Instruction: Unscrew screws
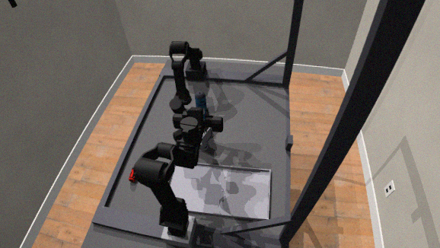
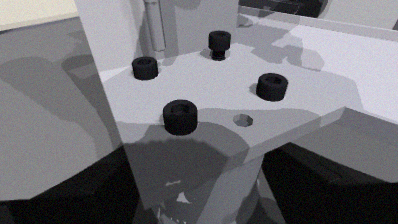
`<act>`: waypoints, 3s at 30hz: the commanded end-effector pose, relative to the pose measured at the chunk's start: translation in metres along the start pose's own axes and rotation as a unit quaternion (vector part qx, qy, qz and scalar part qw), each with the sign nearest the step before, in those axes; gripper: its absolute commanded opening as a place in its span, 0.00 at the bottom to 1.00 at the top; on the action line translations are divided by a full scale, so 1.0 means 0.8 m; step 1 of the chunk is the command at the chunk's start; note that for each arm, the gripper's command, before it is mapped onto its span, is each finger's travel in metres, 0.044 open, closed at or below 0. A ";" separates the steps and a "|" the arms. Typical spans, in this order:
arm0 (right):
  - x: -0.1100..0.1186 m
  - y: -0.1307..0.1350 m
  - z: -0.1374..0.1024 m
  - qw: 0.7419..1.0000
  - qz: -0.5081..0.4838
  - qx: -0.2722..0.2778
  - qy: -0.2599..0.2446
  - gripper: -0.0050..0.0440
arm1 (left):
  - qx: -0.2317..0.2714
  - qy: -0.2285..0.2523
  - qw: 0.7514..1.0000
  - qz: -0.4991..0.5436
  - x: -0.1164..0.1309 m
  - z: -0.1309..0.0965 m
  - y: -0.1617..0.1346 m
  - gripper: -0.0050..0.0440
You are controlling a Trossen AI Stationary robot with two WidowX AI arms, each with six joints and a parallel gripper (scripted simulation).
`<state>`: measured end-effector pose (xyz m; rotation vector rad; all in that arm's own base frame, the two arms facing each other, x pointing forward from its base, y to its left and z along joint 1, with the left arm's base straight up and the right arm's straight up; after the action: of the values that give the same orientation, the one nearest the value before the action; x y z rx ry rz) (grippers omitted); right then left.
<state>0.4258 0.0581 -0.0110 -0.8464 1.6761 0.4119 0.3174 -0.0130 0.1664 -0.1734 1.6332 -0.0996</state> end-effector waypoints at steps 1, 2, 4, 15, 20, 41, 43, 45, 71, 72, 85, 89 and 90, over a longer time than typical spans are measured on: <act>-0.016 -0.007 0.000 1.000 -0.011 0.005 -0.014 0.59 | 0.006 -0.040 0.999 -0.009 -0.019 0.005 -0.005 0.43; -0.016 -0.007 0.000 1.000 -0.011 0.005 -0.014 0.59 | 0.006 -0.041 0.999 -0.009 -0.018 0.004 -0.005 0.43; -0.016 -0.007 0.000 1.000 -0.011 0.005 -0.014 0.59 | 0.007 -0.045 0.999 -0.010 -0.019 0.001 -0.006 0.43; -0.016 -0.007 0.000 1.000 -0.011 0.005 -0.014 0.59 | 0.007 -0.044 0.999 -0.002 0.001 0.001 0.000 0.43; -0.016 -0.007 0.000 1.000 -0.011 0.005 -0.014 0.59 | 0.007 -0.045 0.999 -0.002 0.009 0.001 0.003 0.43; -0.016 -0.007 0.000 1.000 -0.011 0.005 -0.014 0.59 | 0.001 -0.025 1.000 0.008 0.021 0.000 0.007 0.43; -0.016 -0.007 0.000 1.000 -0.011 0.005 -0.014 0.59 | 0.003 -0.035 0.999 0.007 0.007 0.003 0.003 0.43; -0.016 -0.007 0.000 1.000 -0.011 0.005 -0.014 0.59 | 0.002 -0.032 0.999 0.007 0.008 0.003 0.002 0.43; -0.016 -0.007 0.000 1.000 -0.011 0.005 -0.014 0.59 | 0.002 -0.011 1.000 -0.008 0.015 0.000 -0.001 0.43; -0.016 -0.007 0.000 1.000 -0.011 0.005 -0.014 0.59 | 0.001 -0.006 1.000 -0.007 0.018 0.001 -0.001 0.43; -0.016 -0.007 0.000 1.000 -0.011 0.005 -0.014 0.59 | 0.000 0.000 1.000 -0.007 0.024 -0.001 0.000 0.43; -0.016 -0.007 0.000 1.000 -0.011 0.005 -0.014 0.59 | 0.000 0.000 1.000 -0.007 0.024 -0.001 0.000 0.43; -0.016 -0.007 0.000 1.000 -0.011 0.005 -0.014 0.59 | 0.001 -0.006 1.000 -0.007 0.019 0.002 -0.001 0.43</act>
<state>0.4258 0.0581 -0.0110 -0.8464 1.6761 0.4118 0.3177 -0.0144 0.1553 -0.1830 1.5950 -0.1026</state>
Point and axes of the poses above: on each arm, the point midway between the two fingers, 35 mm back from their tips, its own z axis out along the fingers, its own y axis across the jaws, x = y × z, the point moved 8 cm from there along -z, back along the fingers, and after that the axes turned 10 degrees about -z, right-handed, at the moved point
